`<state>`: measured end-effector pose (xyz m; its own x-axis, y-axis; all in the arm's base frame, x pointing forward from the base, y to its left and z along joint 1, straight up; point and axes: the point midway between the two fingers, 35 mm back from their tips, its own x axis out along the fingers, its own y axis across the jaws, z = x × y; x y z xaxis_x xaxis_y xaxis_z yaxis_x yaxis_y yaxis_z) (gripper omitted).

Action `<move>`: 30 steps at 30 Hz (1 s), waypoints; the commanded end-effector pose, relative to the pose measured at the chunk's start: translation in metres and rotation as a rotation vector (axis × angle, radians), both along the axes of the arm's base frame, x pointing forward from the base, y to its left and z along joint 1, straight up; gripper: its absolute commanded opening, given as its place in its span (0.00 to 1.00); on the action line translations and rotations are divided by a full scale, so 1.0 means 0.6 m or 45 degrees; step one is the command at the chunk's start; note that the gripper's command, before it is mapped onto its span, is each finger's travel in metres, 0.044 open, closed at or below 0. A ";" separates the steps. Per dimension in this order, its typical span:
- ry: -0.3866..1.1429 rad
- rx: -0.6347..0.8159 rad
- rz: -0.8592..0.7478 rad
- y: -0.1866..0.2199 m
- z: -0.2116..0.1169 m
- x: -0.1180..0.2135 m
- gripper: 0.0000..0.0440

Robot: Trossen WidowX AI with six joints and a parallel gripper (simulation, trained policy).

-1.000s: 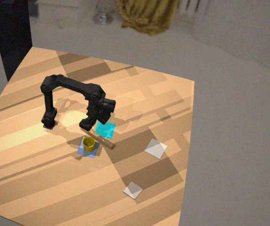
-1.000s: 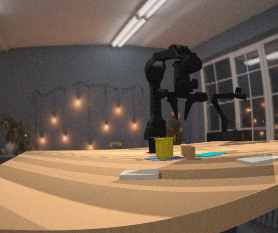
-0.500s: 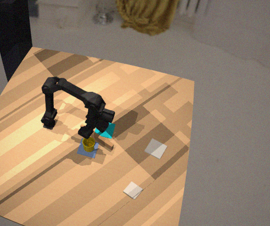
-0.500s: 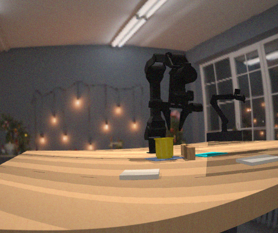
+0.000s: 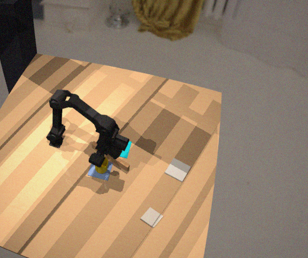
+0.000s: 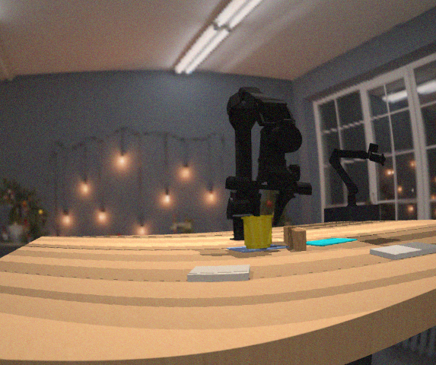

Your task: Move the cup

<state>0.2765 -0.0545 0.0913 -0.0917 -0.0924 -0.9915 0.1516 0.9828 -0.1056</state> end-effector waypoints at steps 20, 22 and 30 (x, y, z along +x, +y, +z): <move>0.021 0.055 0.354 -0.012 -0.055 0.005 0.00; 0.010 0.058 0.375 -0.013 -0.048 0.009 0.00; -0.027 0.062 0.430 -0.008 -0.019 0.025 0.02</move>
